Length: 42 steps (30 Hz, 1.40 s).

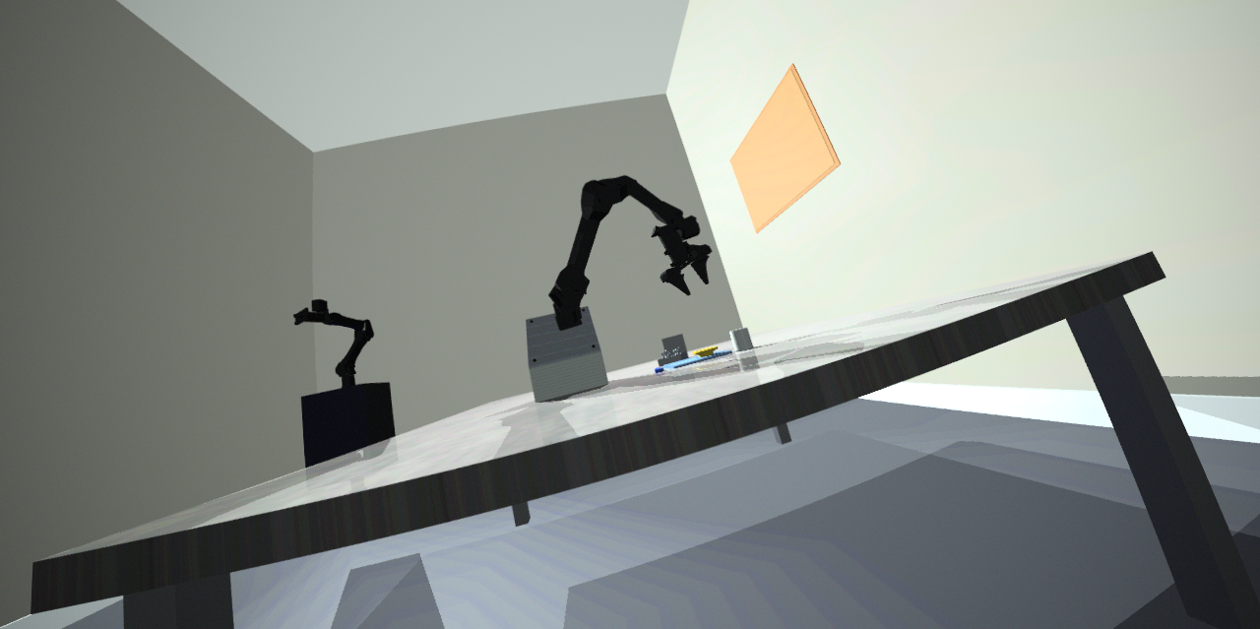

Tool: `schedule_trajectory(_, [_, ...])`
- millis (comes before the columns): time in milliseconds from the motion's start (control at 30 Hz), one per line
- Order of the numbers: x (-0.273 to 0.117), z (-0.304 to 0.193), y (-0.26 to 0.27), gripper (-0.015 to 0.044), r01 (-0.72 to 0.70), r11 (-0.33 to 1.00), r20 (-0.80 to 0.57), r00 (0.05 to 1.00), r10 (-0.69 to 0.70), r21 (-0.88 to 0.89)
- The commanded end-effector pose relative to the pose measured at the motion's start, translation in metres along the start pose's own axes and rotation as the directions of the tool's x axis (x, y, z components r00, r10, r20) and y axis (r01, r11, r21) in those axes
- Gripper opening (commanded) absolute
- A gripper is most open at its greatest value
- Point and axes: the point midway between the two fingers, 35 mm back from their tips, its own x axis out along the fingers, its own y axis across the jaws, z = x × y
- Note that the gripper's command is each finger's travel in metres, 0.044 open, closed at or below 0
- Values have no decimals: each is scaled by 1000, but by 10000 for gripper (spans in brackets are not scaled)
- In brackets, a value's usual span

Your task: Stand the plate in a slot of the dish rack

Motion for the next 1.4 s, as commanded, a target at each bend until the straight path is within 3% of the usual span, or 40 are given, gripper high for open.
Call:
schedule_trajectory(0, [1, -16, -15, 400, -22, 993, -41, 999, 26, 115])
schedule_trajectory(400, [-1, -78, -55, 400, -15, 891, -179, 978, 108, 455])
schedule_trajectory(567, [9, -79, -55, 400, -17, 888, -180, 977, 112, 460])
schedule_trajectory(800, [106, -98, -44, 400, -10, 888, -182, 978, 105, 459])
schedule_trajectory(1367, [124, -100, -38, 400, -10, 888, -182, 978, 106, 459])
